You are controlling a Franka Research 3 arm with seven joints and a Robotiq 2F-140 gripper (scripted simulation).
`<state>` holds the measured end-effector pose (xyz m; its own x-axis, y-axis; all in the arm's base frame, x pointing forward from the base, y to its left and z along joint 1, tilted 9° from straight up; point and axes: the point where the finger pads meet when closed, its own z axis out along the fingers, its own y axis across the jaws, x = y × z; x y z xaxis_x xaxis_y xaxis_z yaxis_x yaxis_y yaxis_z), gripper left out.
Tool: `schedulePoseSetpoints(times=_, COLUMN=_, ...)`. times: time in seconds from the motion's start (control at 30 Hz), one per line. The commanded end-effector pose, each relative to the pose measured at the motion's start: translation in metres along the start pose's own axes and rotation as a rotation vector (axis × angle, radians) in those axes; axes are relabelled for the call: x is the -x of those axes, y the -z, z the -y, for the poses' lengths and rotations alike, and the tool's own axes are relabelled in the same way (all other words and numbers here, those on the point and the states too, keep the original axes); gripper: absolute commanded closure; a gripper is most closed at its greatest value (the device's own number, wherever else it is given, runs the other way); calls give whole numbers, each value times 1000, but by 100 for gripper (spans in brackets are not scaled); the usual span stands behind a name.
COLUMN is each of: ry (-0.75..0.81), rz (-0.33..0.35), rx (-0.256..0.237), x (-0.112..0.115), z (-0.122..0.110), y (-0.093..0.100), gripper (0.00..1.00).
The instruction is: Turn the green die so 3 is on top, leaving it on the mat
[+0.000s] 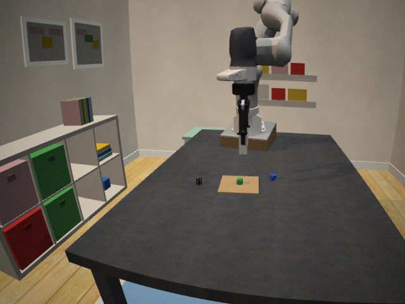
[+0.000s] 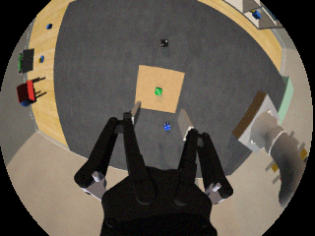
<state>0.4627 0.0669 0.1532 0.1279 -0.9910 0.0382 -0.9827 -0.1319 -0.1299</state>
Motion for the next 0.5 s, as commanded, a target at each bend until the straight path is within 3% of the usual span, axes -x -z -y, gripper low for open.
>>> schedulePoseSetpoints(times=0.0, ry=-24, rz=0, rx=-21, x=-2, z=5, y=2, gripper=0)
schedulePoseSetpoints(times=0.47, ry=-24, rz=0, rx=-21, x=-2, z=5, y=7, gripper=0)
